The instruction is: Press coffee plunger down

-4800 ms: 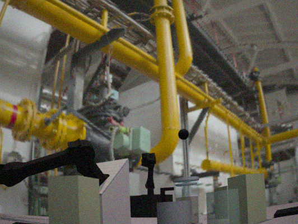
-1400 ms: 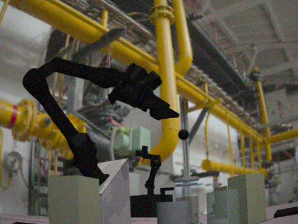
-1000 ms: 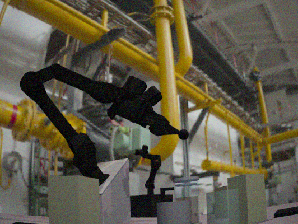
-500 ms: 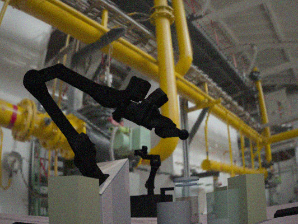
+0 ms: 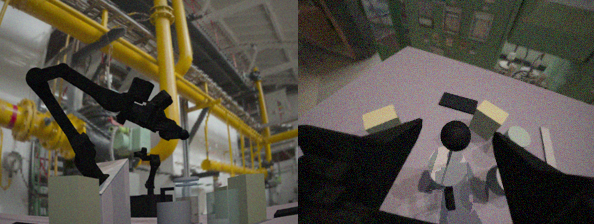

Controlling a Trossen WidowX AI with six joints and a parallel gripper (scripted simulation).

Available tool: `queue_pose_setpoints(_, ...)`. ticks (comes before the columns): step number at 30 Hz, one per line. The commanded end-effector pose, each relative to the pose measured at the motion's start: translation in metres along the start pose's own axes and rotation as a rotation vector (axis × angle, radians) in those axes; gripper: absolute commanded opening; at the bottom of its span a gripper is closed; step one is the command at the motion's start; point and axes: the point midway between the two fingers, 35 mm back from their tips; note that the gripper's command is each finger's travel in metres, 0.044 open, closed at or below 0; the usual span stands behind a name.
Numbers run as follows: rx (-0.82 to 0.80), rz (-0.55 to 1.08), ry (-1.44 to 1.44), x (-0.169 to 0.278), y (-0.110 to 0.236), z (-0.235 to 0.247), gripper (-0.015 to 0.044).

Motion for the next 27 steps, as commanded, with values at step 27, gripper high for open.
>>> queue_pose_setpoints(27,-0.007,0.005,0.003,0.011,-0.012,0.005,0.0117)
Point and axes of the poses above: the point midway between the two fingers, 35 mm back from their tips, its own y axis back along the fingers, its own z axis across the jaws, x = y × z
